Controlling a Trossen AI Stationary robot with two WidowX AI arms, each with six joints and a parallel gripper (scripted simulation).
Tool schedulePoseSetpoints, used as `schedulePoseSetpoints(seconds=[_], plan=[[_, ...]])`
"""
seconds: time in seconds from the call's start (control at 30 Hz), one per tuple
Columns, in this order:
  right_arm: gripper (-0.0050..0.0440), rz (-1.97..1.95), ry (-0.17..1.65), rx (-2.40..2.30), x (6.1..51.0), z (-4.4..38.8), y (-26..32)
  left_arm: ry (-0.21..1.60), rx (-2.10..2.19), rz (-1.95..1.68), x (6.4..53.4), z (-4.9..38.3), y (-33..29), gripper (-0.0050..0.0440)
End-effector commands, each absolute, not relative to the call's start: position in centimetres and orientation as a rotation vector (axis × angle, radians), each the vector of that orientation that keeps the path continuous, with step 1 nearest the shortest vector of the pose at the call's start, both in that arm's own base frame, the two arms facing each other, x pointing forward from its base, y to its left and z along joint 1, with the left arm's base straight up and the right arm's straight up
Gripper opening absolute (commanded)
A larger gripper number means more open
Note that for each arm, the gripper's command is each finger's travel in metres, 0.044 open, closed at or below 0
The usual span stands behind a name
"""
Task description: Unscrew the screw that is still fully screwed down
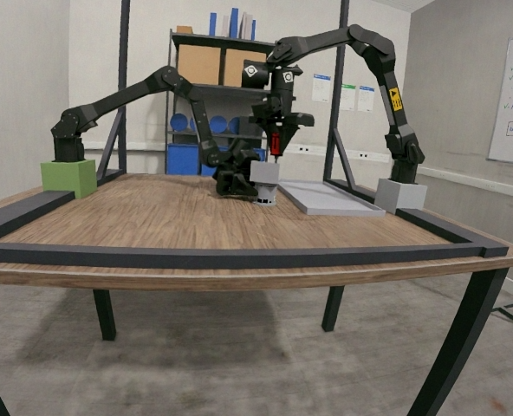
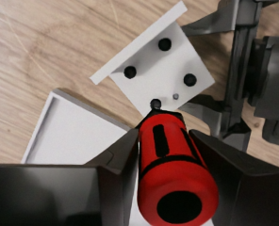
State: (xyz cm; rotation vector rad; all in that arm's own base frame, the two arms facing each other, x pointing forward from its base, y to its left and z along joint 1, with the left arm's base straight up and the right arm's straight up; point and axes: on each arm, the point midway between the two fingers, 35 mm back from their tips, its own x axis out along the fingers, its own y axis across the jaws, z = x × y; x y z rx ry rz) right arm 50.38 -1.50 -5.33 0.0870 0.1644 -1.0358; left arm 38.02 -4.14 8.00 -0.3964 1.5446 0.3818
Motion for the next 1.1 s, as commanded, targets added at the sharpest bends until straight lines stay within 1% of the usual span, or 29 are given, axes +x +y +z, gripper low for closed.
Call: schedulePoseSetpoints(seconds=[0.0, 1.07], plan=[[0.0245, -1.039, 0.136, 0.112, 51.0, -3.9, -1.6, 1.484, -0.408, 0.361, 38.7, 10.2, -4.3, 0.013], [0.0245, -1.039, 0.136, 0.112, 51.0, -3.9, -1.6, 1.484, -0.408, 0.361, 38.6, 11.4, -4.3, 0.013]])
